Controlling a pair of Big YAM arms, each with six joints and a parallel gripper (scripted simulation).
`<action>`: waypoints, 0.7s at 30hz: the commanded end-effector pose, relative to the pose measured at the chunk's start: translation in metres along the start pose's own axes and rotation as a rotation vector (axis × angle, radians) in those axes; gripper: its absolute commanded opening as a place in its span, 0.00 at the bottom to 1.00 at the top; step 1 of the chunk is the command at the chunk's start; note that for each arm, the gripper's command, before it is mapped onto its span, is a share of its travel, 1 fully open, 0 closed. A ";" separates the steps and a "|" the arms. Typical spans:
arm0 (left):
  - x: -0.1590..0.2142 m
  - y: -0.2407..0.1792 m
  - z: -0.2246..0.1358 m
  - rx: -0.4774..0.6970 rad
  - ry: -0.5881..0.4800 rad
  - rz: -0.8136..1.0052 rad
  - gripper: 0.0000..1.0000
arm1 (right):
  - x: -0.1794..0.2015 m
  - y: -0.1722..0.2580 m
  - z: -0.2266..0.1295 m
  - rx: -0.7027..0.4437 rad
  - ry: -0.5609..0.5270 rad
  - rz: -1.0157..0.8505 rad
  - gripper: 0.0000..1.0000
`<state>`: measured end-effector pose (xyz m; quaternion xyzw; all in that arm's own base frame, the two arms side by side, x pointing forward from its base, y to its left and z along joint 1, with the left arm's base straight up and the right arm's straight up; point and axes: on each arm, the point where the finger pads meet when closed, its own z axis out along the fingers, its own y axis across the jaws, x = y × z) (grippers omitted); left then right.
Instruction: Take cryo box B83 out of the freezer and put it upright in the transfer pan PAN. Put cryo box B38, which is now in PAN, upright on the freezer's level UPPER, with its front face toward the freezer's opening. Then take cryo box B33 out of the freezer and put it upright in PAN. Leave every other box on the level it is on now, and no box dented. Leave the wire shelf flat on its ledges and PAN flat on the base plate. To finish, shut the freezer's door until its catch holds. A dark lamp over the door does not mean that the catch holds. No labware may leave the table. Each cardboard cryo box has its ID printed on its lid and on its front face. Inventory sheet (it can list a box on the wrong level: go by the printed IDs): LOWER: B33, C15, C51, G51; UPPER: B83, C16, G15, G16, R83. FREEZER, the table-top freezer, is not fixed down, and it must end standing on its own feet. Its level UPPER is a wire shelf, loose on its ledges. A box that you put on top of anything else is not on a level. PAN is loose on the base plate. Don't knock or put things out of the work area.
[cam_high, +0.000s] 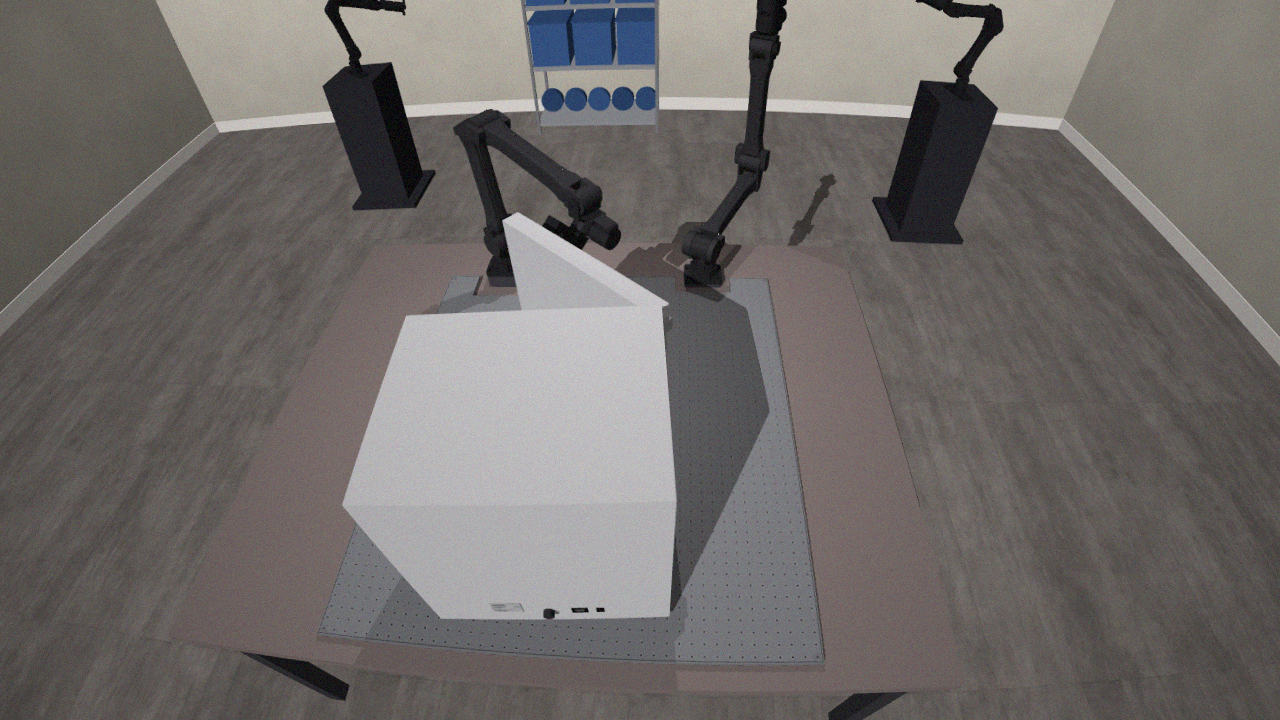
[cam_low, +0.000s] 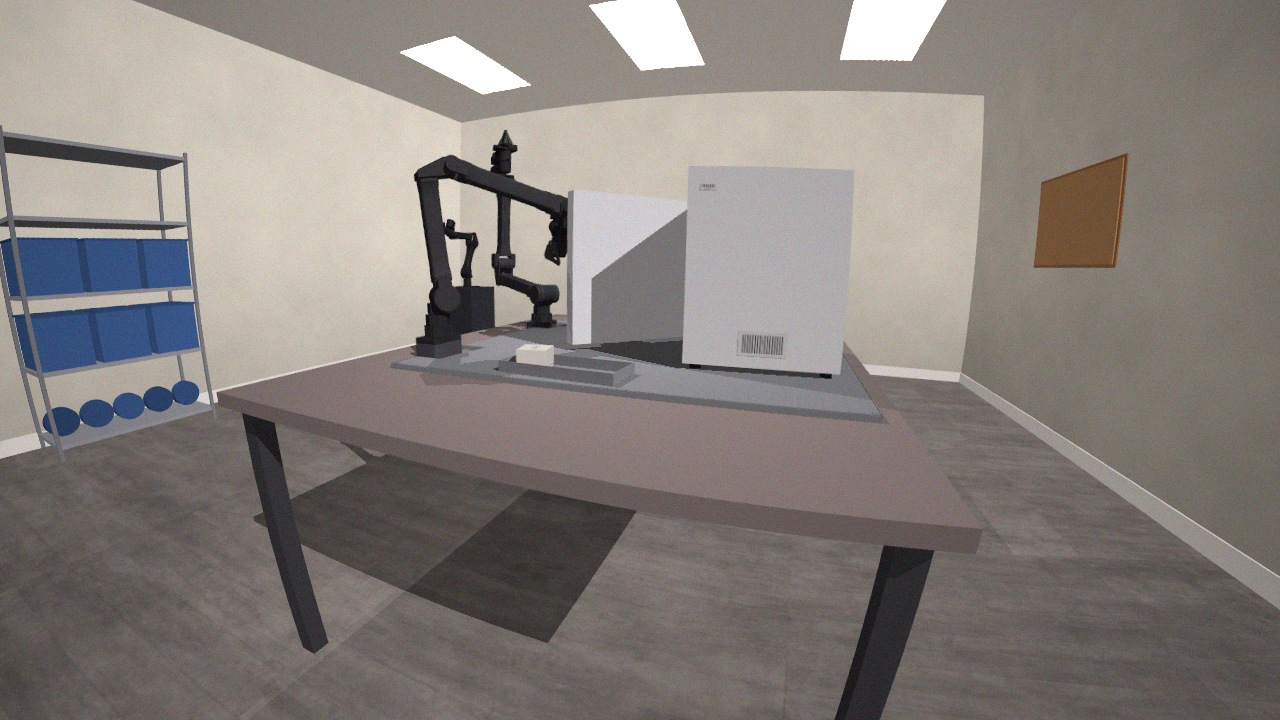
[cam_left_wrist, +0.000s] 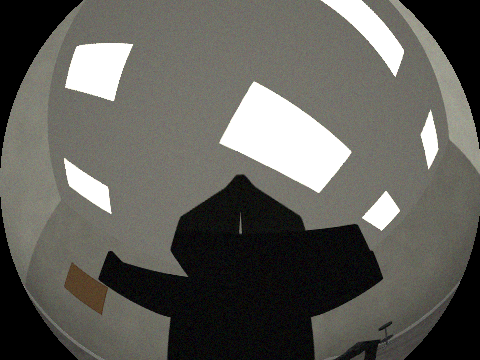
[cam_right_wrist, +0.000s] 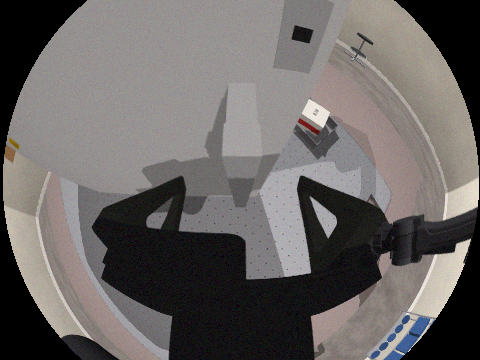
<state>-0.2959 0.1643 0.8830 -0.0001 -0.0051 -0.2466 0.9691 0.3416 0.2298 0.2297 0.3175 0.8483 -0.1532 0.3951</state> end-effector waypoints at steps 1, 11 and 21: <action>0.013 0.001 0.001 -0.002 0.037 -0.013 0.00 | -0.009 0.008 -0.009 -0.022 0.004 0.035 1.00; 0.013 0.001 0.001 -0.002 0.037 -0.013 0.00 | -0.009 0.008 -0.009 -0.022 0.004 0.035 1.00; 0.013 0.001 0.001 -0.002 0.037 -0.013 0.00 | -0.002 0.017 -0.031 -0.034 0.009 0.038 1.00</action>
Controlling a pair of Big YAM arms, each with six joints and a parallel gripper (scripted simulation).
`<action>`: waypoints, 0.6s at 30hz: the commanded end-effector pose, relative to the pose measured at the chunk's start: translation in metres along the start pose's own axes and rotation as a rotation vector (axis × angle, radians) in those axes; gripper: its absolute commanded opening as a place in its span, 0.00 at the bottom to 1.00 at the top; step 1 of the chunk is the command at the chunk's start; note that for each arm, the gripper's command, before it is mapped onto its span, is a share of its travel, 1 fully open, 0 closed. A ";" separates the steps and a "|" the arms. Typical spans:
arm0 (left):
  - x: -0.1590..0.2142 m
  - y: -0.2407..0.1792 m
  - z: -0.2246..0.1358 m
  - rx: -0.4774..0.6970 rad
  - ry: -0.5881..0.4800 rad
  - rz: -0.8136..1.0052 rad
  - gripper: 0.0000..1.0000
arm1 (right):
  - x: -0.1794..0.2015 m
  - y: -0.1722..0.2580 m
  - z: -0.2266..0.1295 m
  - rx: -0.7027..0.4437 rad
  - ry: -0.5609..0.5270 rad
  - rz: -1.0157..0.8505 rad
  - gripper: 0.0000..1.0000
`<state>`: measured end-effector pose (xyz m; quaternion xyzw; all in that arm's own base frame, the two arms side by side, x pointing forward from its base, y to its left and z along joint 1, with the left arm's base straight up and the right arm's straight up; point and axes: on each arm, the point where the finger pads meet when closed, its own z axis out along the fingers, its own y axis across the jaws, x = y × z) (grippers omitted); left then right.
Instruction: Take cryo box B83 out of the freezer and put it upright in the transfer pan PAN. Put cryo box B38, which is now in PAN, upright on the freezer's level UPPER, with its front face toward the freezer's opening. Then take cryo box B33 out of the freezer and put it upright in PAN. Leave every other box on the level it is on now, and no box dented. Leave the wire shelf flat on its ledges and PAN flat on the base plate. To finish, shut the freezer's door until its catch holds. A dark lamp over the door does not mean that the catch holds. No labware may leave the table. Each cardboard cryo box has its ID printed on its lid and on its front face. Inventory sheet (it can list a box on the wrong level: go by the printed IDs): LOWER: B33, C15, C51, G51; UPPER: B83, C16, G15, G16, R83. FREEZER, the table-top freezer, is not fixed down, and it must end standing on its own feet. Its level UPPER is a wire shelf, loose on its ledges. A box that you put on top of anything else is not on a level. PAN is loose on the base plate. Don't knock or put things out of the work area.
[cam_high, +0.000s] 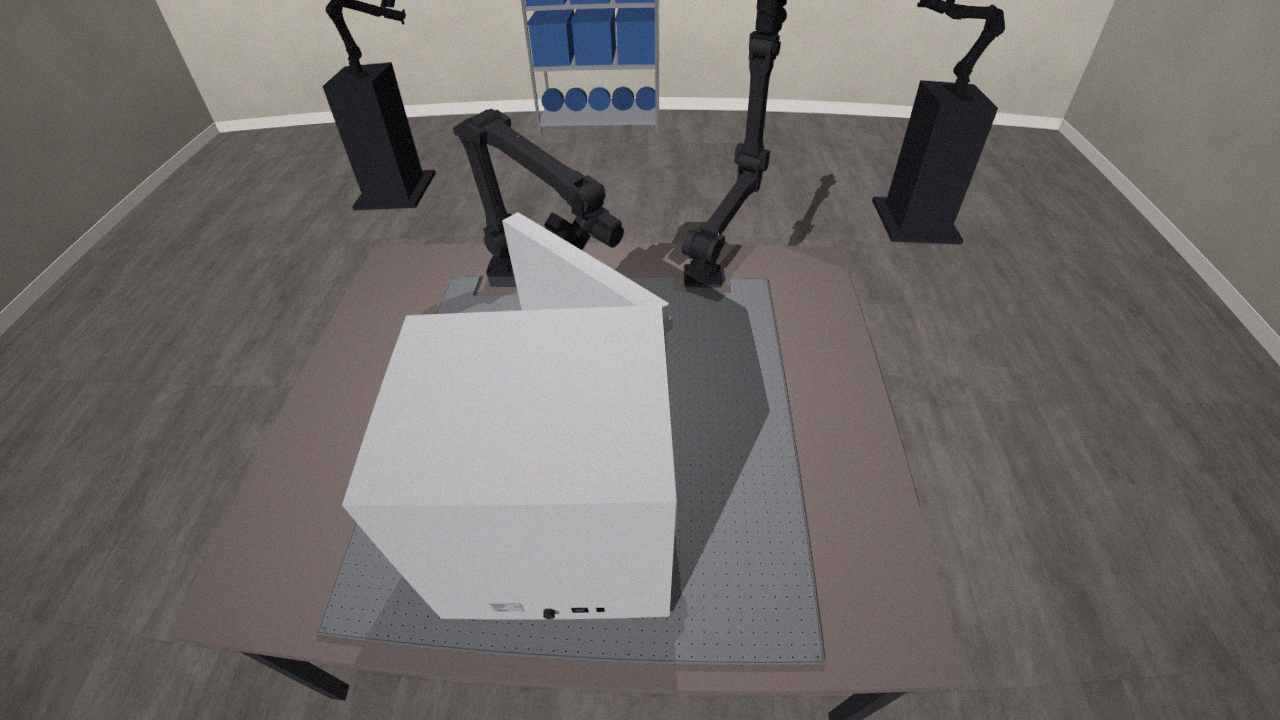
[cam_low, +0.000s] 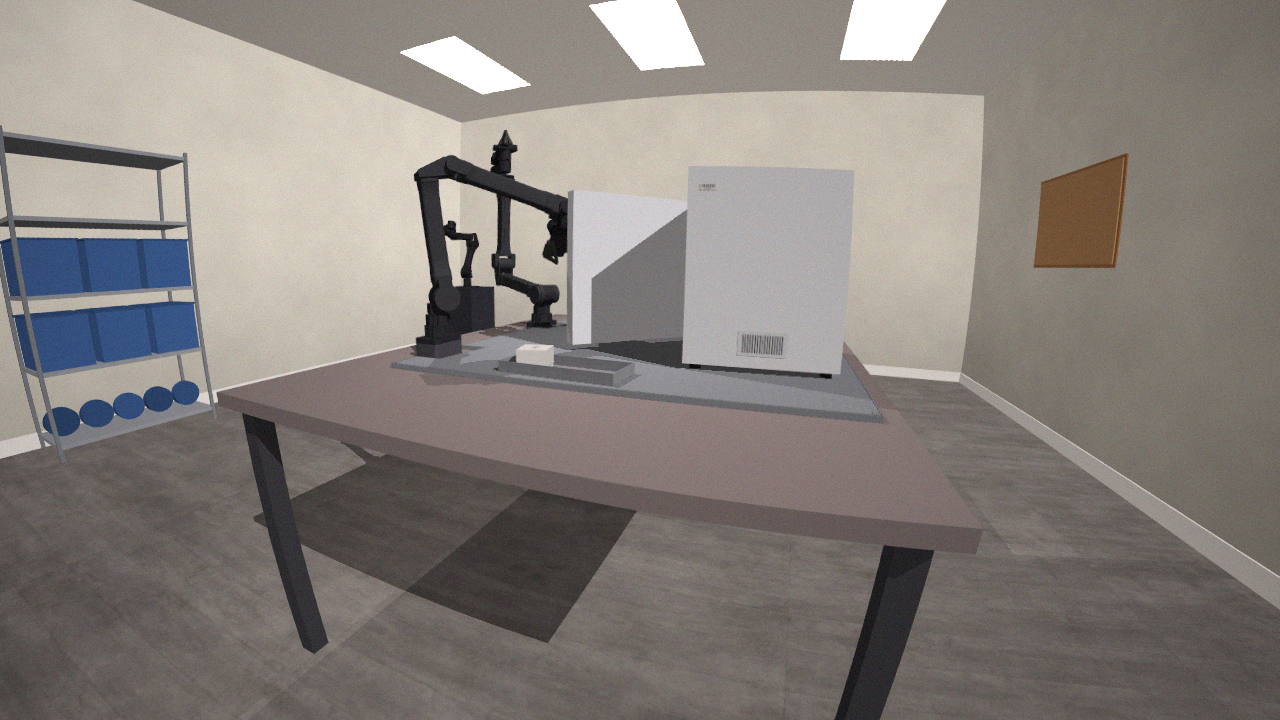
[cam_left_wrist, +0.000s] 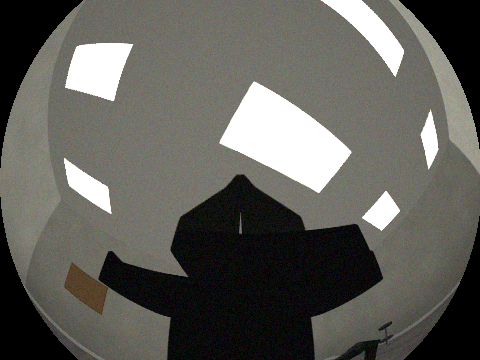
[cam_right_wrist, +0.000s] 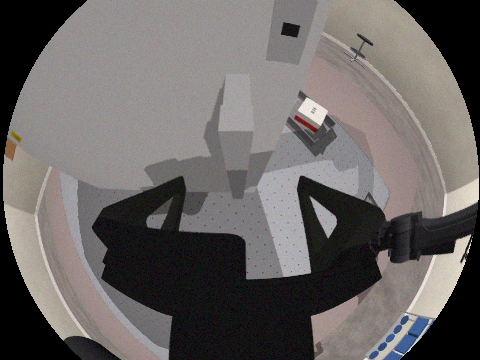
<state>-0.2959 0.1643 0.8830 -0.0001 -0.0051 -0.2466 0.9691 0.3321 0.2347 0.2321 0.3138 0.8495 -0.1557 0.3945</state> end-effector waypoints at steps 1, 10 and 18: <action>0.013 0.001 0.001 -0.002 0.037 -0.013 0.00 | -0.006 0.019 -0.024 -0.035 0.010 0.047 1.00; 0.013 0.001 0.001 -0.002 0.037 -0.013 0.00 | 0.003 0.018 -0.047 -0.034 0.012 0.046 1.00; 0.013 0.001 0.001 -0.002 0.037 -0.013 0.00 | 0.008 0.017 -0.062 -0.033 0.013 0.045 1.00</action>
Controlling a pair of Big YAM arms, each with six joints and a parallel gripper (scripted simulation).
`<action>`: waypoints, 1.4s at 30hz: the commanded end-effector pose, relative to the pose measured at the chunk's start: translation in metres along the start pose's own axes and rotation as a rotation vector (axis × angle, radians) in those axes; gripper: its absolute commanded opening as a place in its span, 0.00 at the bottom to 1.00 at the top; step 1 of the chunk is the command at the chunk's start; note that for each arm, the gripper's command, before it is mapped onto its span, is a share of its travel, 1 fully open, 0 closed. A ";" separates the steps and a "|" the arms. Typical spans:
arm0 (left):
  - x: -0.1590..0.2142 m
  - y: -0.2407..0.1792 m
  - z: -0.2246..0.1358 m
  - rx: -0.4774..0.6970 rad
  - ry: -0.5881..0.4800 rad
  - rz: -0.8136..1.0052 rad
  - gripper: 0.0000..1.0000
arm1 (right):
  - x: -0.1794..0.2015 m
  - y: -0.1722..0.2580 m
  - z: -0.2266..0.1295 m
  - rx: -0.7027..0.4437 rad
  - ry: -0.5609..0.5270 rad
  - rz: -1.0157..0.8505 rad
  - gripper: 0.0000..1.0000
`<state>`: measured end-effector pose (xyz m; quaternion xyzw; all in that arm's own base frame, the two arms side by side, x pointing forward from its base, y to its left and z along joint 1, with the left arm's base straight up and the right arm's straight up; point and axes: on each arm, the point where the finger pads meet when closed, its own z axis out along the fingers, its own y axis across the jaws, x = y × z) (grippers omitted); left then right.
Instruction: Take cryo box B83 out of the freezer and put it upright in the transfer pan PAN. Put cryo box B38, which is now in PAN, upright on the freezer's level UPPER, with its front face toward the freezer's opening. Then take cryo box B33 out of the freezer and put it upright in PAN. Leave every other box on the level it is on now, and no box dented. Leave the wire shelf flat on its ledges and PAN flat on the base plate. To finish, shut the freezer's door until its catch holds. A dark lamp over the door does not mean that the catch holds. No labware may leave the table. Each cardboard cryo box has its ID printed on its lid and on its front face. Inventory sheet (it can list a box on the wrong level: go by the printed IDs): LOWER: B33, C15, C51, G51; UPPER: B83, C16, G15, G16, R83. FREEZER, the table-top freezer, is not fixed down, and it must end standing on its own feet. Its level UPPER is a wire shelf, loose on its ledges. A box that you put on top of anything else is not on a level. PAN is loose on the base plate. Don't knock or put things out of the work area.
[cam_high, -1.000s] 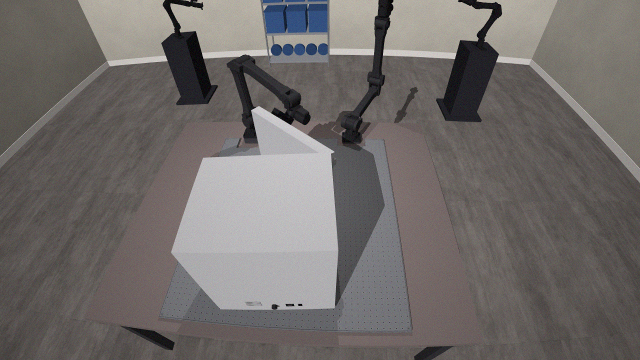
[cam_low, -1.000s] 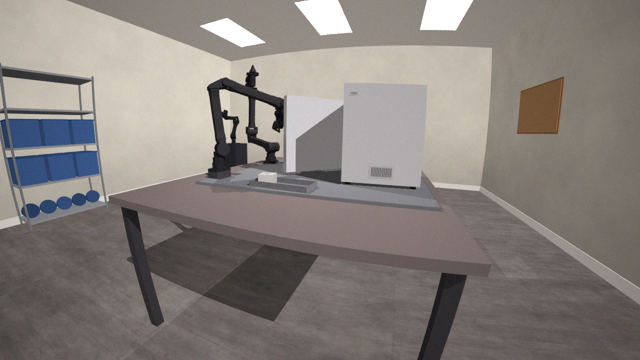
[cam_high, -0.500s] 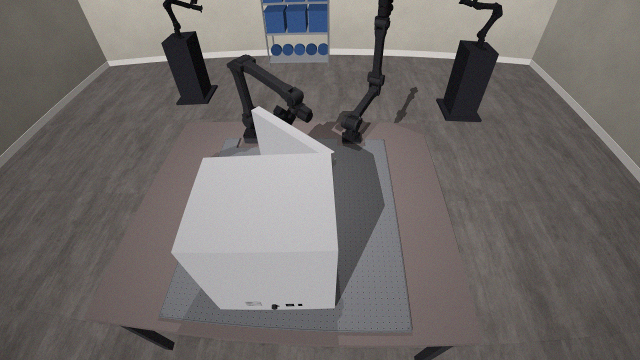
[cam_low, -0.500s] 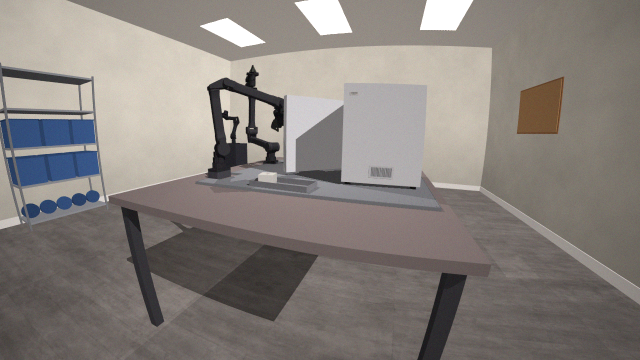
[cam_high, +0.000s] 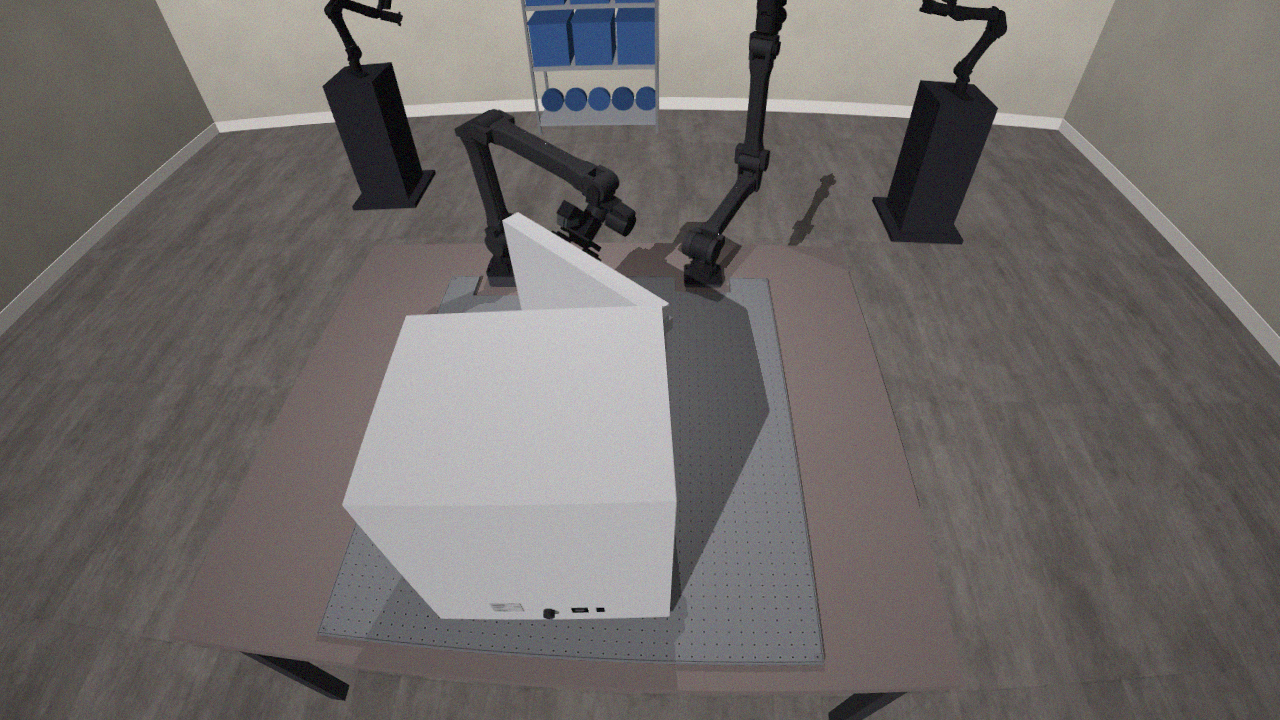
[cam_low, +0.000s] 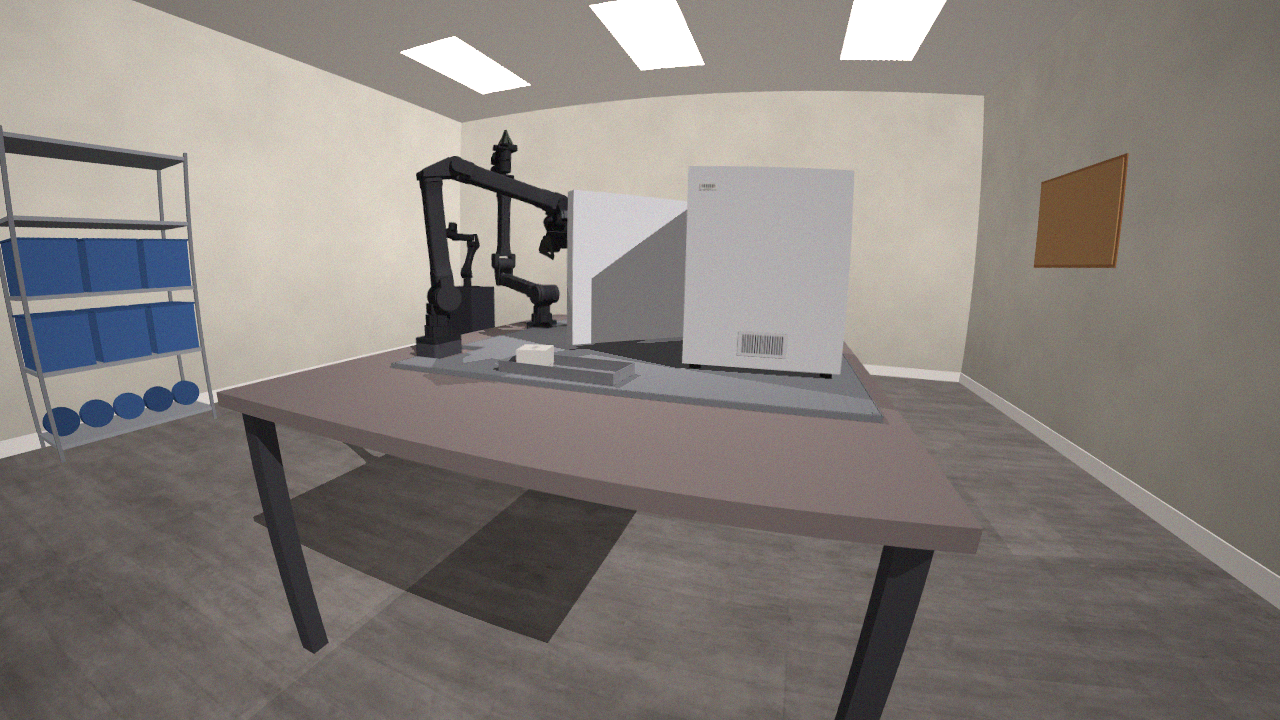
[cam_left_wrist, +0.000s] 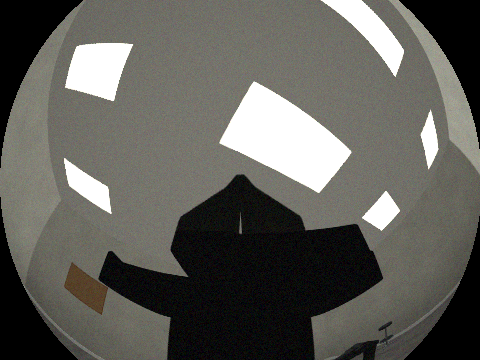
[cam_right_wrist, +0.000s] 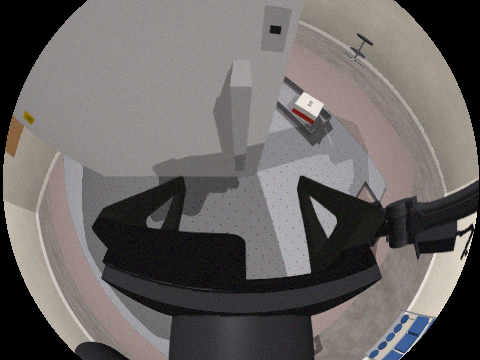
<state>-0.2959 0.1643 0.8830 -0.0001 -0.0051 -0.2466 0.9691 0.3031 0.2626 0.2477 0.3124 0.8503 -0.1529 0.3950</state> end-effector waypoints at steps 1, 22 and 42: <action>0.013 0.001 0.001 -0.002 0.037 -0.013 0.00 | -0.004 0.016 -0.024 -0.027 0.011 0.046 1.00; 0.013 0.001 0.001 -0.002 0.037 -0.013 0.00 | -0.037 -0.025 -0.021 -0.318 -0.048 -0.166 1.00; 0.013 0.001 0.001 -0.002 0.037 -0.013 0.00 | -0.079 -0.050 -0.012 -0.676 -0.122 -0.393 1.00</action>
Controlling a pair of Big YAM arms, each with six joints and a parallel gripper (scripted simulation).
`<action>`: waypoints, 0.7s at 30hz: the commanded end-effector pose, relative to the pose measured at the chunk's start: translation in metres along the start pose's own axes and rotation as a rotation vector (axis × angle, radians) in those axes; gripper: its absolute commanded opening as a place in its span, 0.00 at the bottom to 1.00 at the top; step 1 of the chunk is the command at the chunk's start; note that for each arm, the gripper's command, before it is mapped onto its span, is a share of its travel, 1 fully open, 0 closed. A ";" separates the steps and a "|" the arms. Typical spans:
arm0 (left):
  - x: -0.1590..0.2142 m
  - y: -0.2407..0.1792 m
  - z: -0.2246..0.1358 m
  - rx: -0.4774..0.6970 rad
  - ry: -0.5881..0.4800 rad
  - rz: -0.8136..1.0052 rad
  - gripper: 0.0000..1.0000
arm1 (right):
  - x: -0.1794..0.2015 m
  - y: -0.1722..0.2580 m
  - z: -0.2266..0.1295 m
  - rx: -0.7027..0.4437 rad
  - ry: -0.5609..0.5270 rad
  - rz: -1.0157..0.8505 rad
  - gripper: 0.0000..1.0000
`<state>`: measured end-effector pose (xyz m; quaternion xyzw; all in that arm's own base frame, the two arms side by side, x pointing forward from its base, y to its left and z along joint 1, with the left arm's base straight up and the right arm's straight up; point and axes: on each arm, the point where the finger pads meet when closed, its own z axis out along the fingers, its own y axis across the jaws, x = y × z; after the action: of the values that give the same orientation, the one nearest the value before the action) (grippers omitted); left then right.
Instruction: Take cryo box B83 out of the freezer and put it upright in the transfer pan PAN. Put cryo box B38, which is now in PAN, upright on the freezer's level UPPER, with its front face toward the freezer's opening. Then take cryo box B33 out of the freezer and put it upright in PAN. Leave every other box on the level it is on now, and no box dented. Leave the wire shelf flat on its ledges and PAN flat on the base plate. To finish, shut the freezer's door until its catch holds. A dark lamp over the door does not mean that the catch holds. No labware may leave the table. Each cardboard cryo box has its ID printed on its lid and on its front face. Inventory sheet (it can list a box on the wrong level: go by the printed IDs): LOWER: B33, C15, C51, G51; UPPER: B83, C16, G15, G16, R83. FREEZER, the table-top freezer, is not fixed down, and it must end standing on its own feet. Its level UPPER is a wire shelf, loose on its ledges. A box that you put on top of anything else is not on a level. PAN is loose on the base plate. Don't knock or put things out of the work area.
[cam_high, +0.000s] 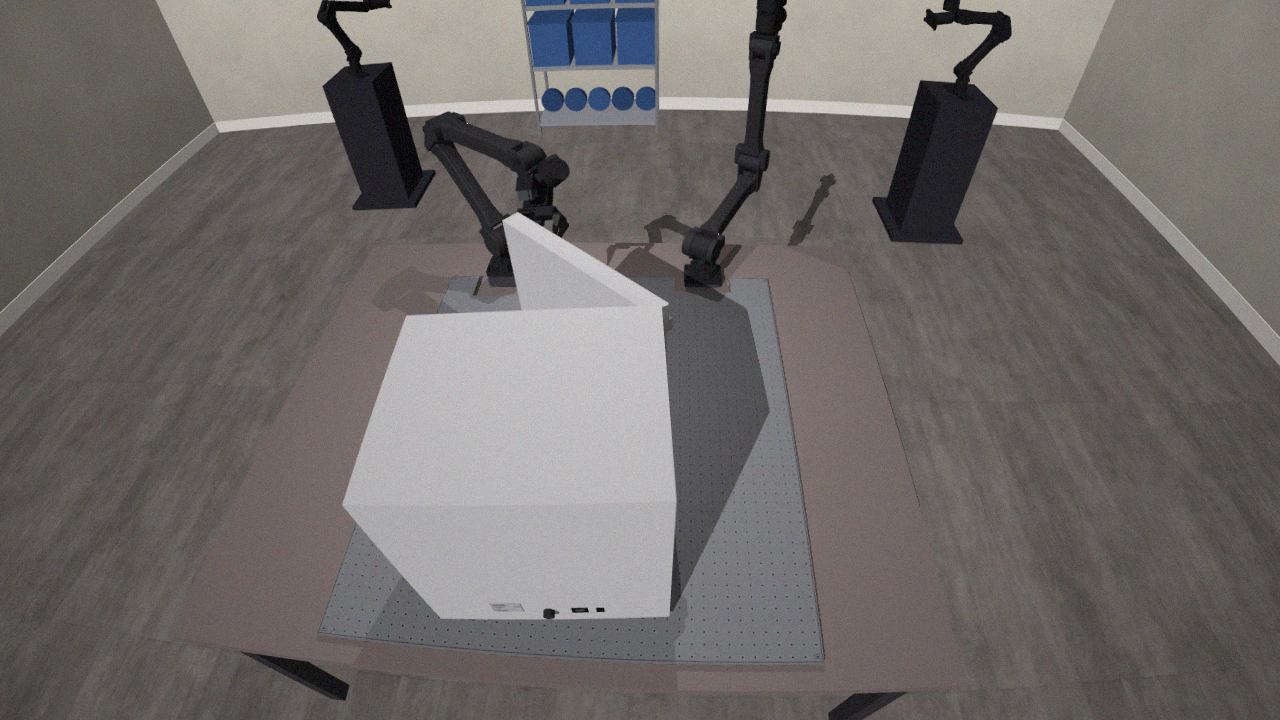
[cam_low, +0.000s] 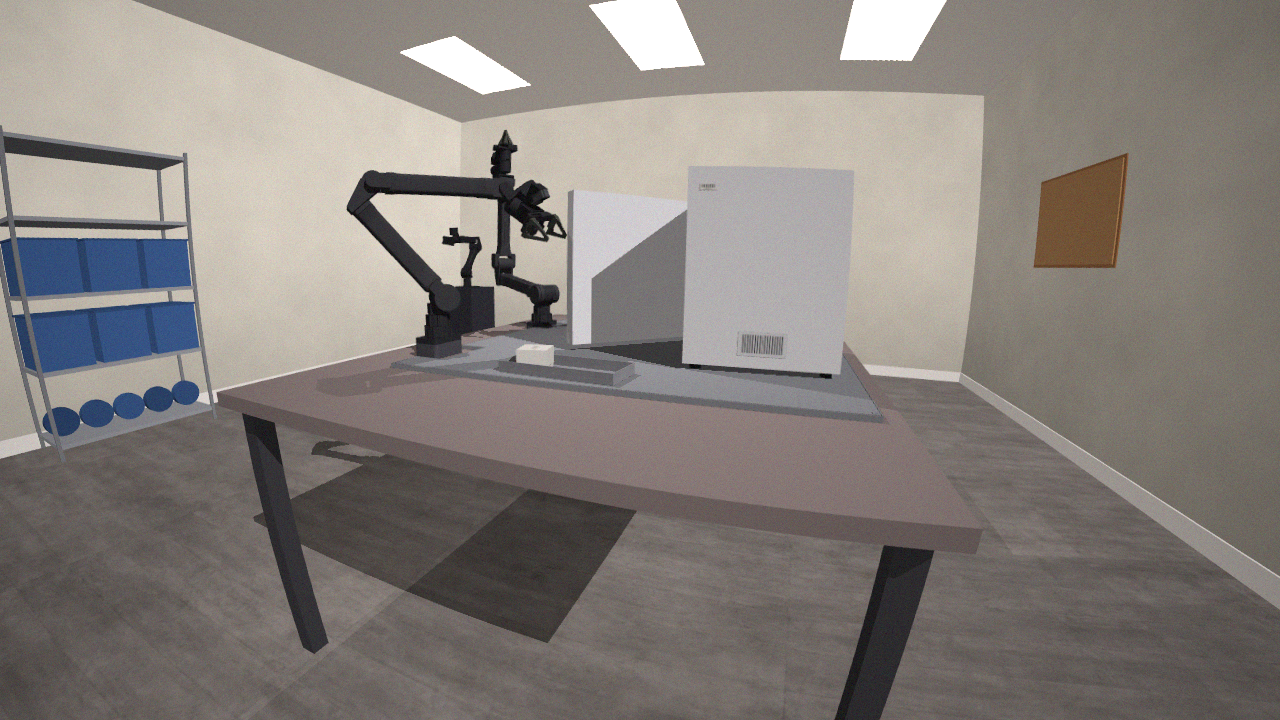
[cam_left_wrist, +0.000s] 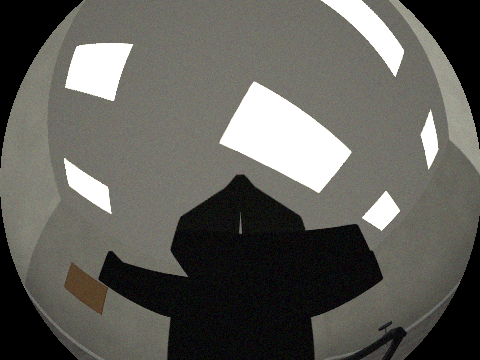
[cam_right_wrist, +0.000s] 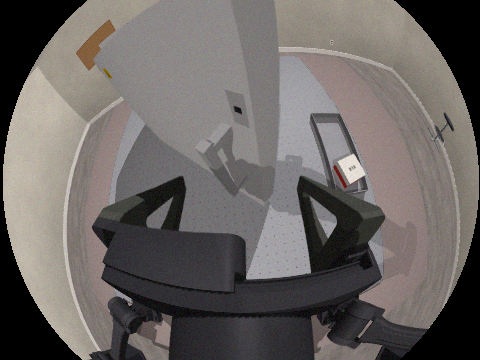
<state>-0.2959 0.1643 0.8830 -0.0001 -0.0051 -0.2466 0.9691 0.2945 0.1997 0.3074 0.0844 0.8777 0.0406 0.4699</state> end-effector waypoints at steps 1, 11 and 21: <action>0.013 0.001 0.001 -0.002 0.037 -0.013 0.00 | -0.012 0.001 0.001 -0.104 -0.030 -0.169 1.00; 0.013 0.001 0.001 -0.002 0.037 -0.013 0.00 | -0.034 -0.022 -0.004 -0.281 -0.056 -0.287 1.00; 0.013 0.001 0.001 -0.002 0.037 -0.013 0.00 | -0.091 -0.054 -0.022 -0.605 -0.114 -0.513 1.00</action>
<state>-0.2959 0.1643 0.8830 -0.0001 -0.0051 -0.2466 0.9691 0.2993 0.1572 0.3473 -0.1971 0.8258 0.1998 0.4892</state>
